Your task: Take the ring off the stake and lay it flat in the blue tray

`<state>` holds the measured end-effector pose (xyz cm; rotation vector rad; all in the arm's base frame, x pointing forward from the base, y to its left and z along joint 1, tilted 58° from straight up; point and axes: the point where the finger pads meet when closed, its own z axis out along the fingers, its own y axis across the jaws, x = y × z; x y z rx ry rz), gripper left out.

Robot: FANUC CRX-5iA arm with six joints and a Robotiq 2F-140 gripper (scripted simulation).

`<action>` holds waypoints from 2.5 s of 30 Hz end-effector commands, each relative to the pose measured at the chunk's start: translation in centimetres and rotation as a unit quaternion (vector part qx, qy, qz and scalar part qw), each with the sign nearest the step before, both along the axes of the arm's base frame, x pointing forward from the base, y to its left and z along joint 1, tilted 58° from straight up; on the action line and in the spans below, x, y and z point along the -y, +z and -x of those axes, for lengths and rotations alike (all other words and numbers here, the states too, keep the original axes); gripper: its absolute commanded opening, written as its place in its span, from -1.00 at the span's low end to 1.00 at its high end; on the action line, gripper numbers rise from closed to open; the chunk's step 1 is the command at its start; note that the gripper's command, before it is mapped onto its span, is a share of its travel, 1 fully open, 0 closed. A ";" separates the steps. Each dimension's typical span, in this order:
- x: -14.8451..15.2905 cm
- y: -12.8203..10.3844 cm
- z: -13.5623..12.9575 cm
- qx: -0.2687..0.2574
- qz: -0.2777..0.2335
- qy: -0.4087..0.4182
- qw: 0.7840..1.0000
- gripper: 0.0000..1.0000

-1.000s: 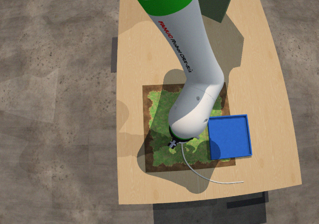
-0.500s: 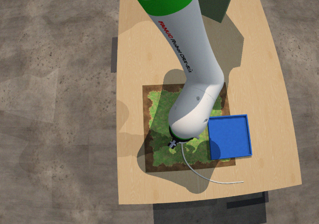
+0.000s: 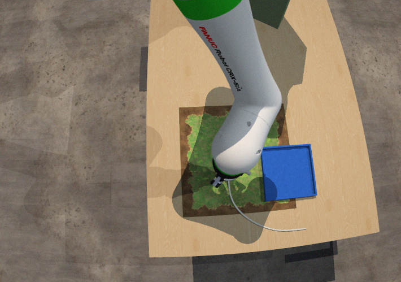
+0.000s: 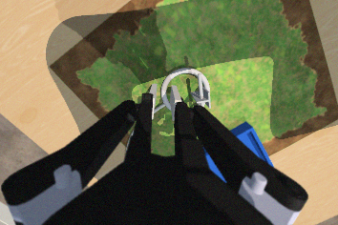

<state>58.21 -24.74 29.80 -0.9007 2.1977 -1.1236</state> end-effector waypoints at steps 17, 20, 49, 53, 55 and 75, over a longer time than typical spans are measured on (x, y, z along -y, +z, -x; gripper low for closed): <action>0.0 0.1 0.0 0.001 0.000 0.000 1.000 -0.52; 0.0 0.1 0.0 0.001 0.000 0.000 1.000 -0.52; 0.3 -0.2 -0.4 0.001 0.000 0.000 1.000 -0.52; 0.3 -0.3 -0.5 0.001 0.000 0.000 1.000 -0.52; 0.4 -0.3 -0.5 0.001 0.000 0.000 1.000 -0.52; 0.6 -0.6 -0.9 0.001 0.000 0.000 1.000 -0.52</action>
